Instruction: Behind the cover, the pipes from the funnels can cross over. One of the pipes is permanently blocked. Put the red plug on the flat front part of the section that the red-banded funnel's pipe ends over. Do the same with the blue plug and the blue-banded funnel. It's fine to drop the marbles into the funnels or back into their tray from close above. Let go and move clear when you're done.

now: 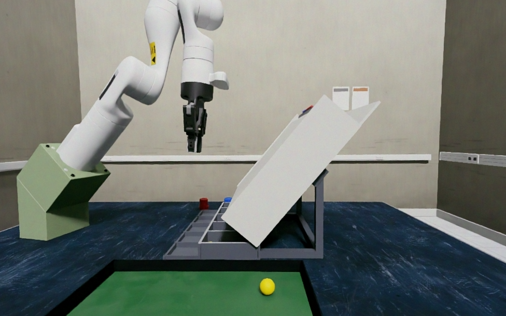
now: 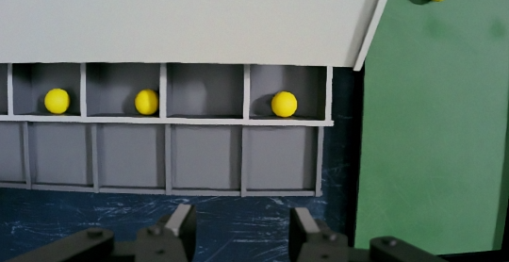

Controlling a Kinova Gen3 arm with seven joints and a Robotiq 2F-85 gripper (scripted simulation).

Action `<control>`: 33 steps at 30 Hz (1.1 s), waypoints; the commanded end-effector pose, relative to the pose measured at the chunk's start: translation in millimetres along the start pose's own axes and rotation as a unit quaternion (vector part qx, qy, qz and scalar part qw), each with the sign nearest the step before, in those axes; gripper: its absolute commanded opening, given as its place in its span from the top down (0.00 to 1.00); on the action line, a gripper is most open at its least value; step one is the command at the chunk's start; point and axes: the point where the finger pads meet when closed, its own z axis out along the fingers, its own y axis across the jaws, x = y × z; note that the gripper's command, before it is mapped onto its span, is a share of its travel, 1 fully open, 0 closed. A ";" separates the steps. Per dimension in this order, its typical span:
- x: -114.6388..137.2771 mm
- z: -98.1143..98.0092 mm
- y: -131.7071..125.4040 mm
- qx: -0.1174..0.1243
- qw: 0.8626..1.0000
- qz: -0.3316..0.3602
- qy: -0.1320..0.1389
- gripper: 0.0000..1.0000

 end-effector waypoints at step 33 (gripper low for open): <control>122.5 74.3 150.3 0.016 1.000 -0.008 0.025 0.50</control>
